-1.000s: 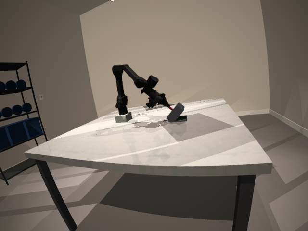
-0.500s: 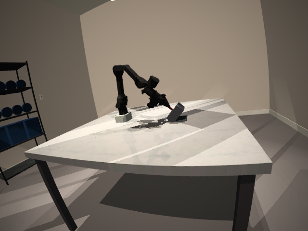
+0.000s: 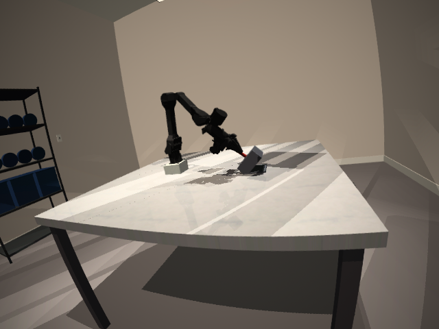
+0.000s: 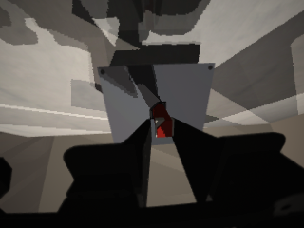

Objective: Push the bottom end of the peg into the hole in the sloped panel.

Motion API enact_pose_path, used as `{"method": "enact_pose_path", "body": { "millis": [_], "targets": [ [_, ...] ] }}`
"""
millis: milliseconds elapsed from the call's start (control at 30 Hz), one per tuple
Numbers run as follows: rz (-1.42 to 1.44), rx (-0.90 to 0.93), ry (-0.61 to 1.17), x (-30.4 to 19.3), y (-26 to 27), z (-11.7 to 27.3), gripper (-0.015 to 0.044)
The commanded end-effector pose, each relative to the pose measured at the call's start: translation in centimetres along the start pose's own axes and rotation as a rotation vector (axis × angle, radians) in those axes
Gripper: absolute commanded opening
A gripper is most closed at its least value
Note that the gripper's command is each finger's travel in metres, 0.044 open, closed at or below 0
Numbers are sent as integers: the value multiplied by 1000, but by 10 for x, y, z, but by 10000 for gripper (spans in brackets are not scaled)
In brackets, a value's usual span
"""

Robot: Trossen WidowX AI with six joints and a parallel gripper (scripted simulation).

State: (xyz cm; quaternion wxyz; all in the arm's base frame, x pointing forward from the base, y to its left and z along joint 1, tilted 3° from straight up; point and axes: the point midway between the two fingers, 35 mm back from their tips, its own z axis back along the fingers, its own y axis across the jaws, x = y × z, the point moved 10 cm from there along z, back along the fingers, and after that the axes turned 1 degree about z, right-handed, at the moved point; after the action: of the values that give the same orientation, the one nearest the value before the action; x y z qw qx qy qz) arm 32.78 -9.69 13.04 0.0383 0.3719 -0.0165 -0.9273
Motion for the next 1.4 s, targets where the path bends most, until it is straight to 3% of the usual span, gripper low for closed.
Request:
{"method": "enact_pose_path", "body": {
  "millis": [0, 333, 1367],
  "targets": [
    [0, -1, 0, 0, 0, 0, 184],
    [0, 0, 0, 0, 0, 3, 440],
    [-2, 6, 5, -3, 2, 42, 440]
  ]
}}
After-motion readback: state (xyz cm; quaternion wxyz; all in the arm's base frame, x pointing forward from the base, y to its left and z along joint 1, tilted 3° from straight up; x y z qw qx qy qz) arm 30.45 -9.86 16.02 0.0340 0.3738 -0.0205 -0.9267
